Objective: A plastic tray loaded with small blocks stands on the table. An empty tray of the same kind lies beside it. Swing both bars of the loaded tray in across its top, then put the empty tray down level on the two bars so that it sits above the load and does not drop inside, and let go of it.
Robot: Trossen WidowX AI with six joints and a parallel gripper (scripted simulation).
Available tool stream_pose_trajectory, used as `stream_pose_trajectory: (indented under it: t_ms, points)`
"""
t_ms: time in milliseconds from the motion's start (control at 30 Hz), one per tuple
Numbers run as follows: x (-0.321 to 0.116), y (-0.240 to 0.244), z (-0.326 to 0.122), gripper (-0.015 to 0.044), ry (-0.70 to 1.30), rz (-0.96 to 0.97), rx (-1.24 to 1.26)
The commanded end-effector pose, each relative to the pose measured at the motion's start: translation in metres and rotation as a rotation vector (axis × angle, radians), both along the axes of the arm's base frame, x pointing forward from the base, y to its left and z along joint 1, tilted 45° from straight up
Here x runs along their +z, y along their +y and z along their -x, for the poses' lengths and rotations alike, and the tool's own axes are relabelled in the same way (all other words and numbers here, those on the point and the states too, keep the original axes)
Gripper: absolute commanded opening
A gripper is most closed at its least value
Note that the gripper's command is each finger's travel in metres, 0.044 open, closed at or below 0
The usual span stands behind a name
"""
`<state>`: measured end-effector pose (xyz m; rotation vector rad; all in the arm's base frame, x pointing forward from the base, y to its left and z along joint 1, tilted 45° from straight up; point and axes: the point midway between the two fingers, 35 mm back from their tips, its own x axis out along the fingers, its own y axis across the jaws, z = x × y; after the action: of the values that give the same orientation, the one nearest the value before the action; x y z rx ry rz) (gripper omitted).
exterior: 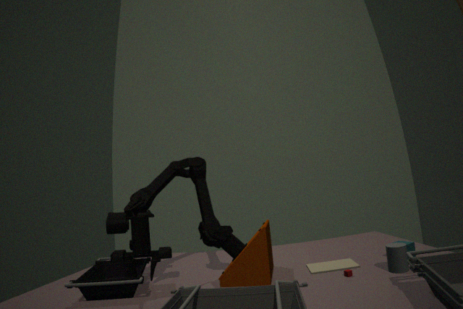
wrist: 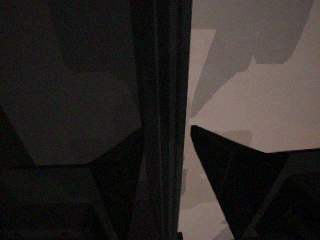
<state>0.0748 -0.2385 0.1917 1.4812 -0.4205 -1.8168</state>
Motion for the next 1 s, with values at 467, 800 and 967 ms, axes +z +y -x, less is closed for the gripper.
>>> stream_pose_trajectory:
  t_ms: [467,800,967]
  points:
    - [-0.0016,0.0003,-0.0006,0.0095,0.001,-0.004,0.006]
    - [-0.0016,0.0003,-0.0006,0.0028,0.001,-0.004,0.006]
    - [0.0053,0.007,-0.0033,0.0,-0.001,-0.009,0.005]
